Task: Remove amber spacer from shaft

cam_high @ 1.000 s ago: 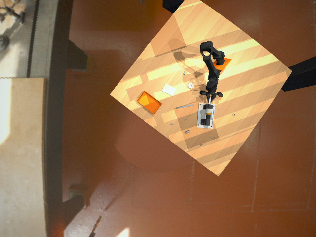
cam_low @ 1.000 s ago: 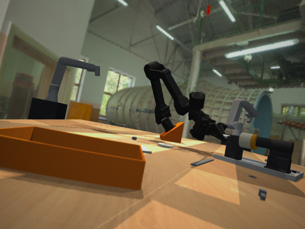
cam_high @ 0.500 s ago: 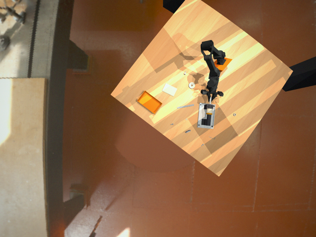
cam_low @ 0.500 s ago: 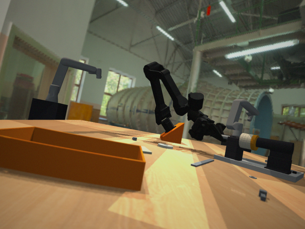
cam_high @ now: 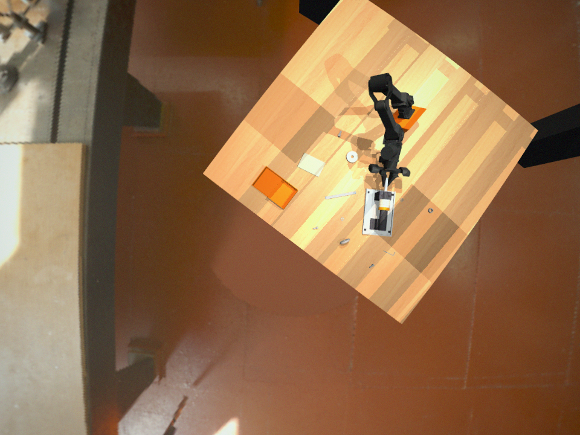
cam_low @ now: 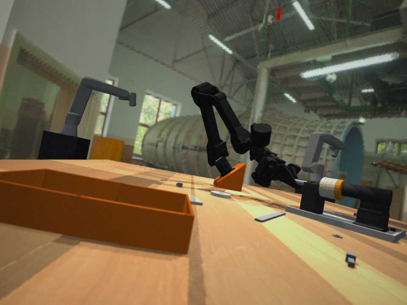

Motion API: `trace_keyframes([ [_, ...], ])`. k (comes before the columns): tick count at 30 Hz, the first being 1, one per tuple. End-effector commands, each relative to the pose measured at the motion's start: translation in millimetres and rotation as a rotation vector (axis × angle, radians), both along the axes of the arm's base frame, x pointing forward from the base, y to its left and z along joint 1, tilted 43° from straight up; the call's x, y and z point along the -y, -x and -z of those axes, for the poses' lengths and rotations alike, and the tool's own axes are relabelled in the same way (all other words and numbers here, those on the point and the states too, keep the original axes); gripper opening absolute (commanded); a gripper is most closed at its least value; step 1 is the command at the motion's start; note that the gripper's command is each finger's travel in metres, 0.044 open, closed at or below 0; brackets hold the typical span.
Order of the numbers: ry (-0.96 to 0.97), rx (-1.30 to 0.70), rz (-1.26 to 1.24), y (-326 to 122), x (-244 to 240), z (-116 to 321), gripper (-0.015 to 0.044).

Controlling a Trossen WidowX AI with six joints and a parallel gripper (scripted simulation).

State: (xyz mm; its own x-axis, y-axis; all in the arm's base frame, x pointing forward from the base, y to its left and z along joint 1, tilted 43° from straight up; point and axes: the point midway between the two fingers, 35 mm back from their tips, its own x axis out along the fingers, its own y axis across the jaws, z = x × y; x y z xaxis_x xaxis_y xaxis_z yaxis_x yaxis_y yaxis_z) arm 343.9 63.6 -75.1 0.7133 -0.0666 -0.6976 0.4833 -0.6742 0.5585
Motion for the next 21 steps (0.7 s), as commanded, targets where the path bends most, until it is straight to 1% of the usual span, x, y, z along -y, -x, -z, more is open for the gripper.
trace_keyframes([
  [1, 0.004, 0.000, 0.000, 1.2, 1.0, -0.5, 0.0000],
  [21, 0.004, 0.000, 0.000, 3.2, 1.7, -1.4, 0.0000],
])
